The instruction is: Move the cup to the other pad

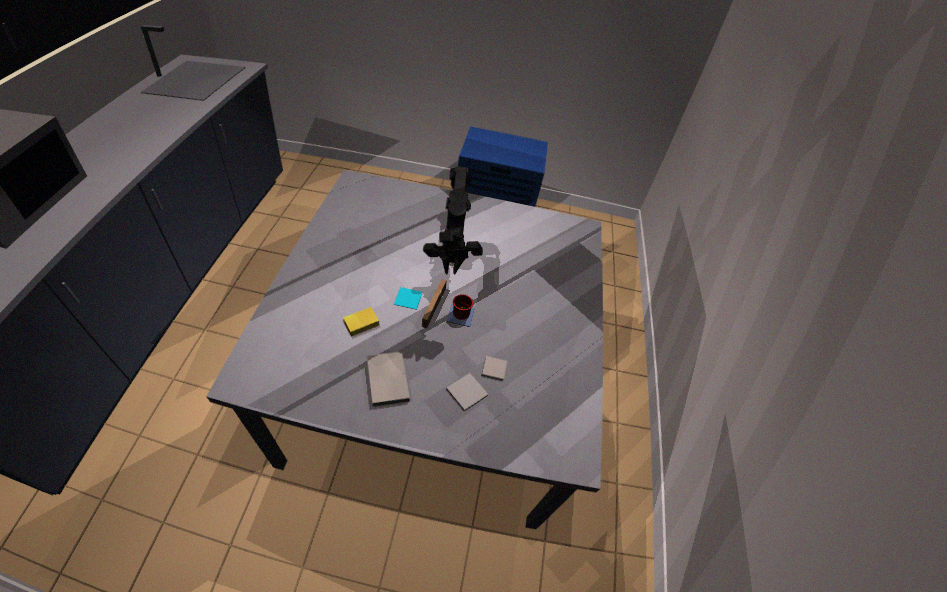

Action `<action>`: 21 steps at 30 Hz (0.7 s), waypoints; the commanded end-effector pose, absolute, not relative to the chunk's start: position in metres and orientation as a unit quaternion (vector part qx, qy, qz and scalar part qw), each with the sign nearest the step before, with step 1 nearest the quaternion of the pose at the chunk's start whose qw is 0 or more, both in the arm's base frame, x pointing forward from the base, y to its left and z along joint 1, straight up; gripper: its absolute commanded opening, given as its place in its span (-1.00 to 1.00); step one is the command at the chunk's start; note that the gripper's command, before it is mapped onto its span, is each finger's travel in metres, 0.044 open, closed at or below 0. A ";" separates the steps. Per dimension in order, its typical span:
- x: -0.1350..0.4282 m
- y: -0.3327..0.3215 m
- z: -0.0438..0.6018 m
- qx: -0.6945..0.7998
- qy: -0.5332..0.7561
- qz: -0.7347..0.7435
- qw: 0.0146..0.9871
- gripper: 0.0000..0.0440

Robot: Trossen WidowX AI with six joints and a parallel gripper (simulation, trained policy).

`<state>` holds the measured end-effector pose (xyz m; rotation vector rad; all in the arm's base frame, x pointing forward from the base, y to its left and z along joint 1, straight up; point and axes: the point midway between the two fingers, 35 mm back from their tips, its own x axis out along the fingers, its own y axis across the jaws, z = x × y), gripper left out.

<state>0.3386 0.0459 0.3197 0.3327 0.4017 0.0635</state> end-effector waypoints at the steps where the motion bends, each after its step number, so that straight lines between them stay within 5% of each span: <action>1: 0.339 0.052 0.317 0.186 0.224 0.032 0.956 -0.48; 21: 0.336 0.080 0.301 0.286 0.362 -0.011 0.887 -0.43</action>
